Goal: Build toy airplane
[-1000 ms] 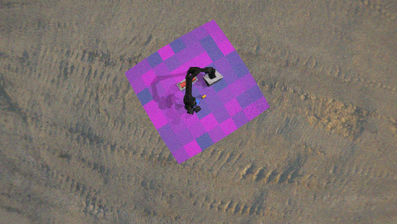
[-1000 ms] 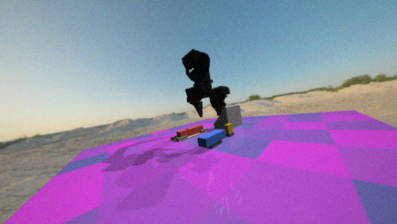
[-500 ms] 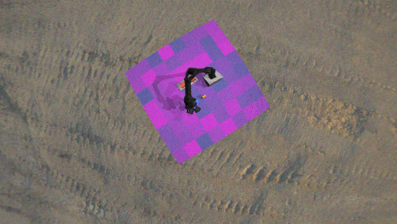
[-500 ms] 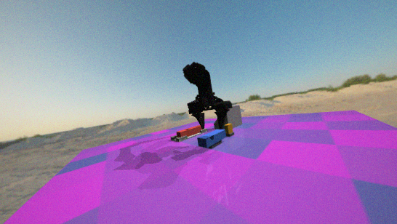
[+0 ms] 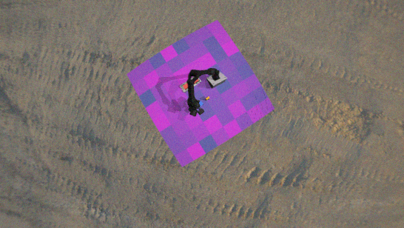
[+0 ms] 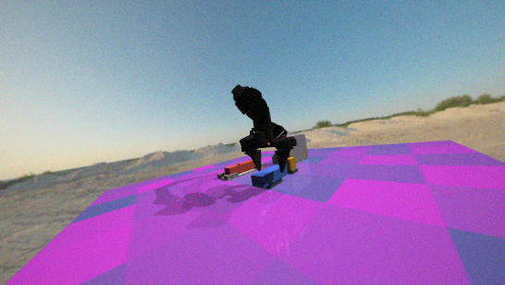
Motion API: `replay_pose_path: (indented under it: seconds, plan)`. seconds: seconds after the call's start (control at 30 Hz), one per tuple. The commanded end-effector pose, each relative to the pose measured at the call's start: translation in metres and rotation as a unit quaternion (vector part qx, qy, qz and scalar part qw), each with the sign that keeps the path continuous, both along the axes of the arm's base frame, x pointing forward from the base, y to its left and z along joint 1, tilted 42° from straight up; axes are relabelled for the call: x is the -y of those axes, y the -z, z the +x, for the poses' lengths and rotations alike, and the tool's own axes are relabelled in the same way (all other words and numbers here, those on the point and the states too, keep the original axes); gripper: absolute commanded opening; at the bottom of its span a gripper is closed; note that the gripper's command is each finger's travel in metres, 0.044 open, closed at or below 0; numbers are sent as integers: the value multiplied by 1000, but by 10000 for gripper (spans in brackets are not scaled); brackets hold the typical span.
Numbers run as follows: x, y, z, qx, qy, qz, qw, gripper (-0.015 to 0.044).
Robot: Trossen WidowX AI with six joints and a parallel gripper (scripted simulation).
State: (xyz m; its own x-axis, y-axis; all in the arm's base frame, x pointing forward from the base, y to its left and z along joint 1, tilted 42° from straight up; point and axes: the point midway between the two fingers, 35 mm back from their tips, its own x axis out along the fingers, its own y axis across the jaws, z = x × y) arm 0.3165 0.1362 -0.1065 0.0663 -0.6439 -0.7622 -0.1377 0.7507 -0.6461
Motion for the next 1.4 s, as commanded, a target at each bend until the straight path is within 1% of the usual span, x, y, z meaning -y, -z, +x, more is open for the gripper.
replay_pose_path:
  seconds: [0.0, 0.33, 0.67, 0.87, 1.03, 1.23, 1.37]
  plan:
    - [6, 6, 0, -1, -2, -3, 1000, 440]
    - [15, 16, 0, -1, -2, -3, 1000, 440]
    - [15, 16, 0, -1, -2, -3, 1000, 177]
    - [15, 16, 0, -1, -2, -3, 1000, 137]
    - [9, 13, 3, 12, -4, 3, 1000, 6]
    - [-7, 5, 10, 43, -8, 20, 999, 0]
    - [-12, -1, 10, 39, -8, 19, 999, 0]
